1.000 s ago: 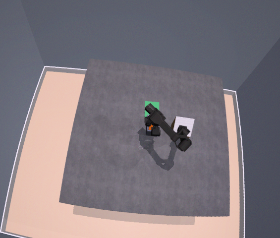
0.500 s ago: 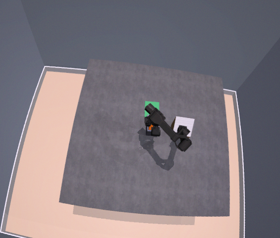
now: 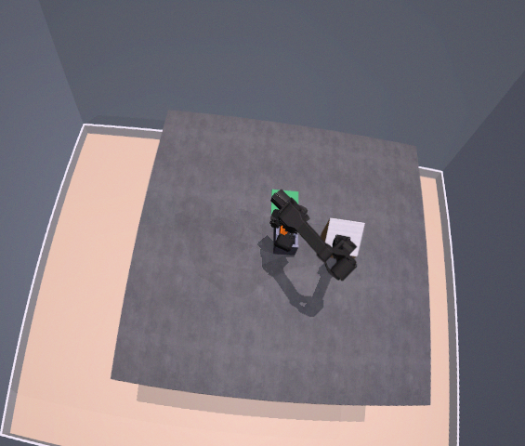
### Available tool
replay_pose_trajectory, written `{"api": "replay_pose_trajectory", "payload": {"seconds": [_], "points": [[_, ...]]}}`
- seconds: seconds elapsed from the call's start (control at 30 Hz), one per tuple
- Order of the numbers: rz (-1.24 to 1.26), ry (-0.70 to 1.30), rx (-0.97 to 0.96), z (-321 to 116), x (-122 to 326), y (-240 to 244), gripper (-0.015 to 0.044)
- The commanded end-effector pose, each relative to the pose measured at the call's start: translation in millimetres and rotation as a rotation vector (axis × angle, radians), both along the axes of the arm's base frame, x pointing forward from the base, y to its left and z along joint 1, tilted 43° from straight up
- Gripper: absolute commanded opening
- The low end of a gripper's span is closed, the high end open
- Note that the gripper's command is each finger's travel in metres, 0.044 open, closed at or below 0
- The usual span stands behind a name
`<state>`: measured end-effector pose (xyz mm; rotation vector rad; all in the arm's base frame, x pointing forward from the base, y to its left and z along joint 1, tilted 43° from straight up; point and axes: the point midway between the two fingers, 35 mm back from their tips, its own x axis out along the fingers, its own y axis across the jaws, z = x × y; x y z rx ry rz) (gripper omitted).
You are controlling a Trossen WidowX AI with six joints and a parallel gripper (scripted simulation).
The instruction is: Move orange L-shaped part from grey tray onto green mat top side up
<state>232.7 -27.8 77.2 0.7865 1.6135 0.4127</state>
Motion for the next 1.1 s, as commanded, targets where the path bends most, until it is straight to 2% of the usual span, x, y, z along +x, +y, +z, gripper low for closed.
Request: {"api": "replay_pose_trajectory", "payload": {"seconds": [0.0, 0.27, 0.7, 1.07], "points": [[-0.29, 0.264, -0.024, -11.5, 7.3, -17.5, 0.028], [-0.862, 0.8, -0.051, -36.9, 15.1, -45.9, 0.028], [-0.875, 0.812, -0.052, -38.5, 15.2, -45.7, 0.028], [-0.874, 0.812, -0.051, -61.3, 14.5, -24.3, 0.028]]}}
